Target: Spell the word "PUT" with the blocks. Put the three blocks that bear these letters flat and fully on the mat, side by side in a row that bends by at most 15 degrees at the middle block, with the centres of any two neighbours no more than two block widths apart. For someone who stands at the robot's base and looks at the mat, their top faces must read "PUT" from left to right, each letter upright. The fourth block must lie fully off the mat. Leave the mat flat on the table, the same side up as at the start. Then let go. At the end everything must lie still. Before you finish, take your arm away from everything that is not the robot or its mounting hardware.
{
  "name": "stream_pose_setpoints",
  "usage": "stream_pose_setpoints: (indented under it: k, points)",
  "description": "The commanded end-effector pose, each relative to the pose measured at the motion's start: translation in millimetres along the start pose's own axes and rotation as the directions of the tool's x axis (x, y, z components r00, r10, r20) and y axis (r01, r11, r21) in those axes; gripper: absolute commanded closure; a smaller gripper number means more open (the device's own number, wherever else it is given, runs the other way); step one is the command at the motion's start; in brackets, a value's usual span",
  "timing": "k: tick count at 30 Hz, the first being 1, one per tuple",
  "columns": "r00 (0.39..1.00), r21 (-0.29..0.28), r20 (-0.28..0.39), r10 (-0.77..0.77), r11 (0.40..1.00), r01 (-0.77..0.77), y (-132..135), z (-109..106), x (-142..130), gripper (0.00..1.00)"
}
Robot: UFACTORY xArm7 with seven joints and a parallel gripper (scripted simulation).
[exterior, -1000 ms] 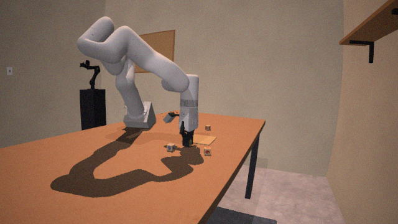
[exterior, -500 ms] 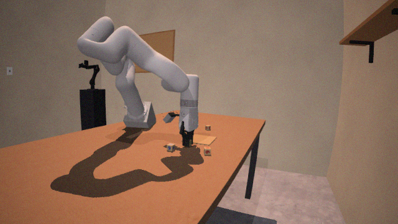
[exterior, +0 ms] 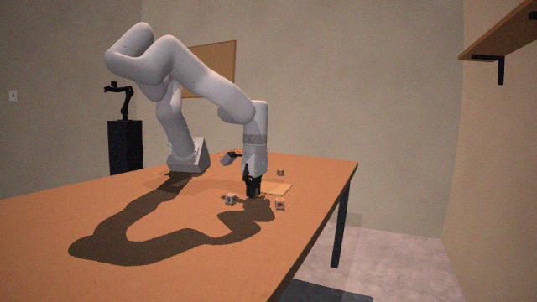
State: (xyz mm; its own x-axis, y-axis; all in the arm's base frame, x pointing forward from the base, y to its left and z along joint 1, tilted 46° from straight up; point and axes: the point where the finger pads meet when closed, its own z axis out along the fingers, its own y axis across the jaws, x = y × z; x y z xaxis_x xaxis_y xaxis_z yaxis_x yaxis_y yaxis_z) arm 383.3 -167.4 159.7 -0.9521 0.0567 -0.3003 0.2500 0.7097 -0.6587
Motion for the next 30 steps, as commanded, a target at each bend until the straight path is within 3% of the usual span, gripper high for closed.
stream_pose_setpoints:
  k: [1, 30]
  points:
    - [1.0, -0.001, 0.003, -0.001, 1.0, 0.001, 0.5, -1.0, -1.1, 0.79]
    - [1.0, -0.001, 0.003, -0.001, 1.0, 0.001, 0.5, 3.2, -1.1, 0.79]
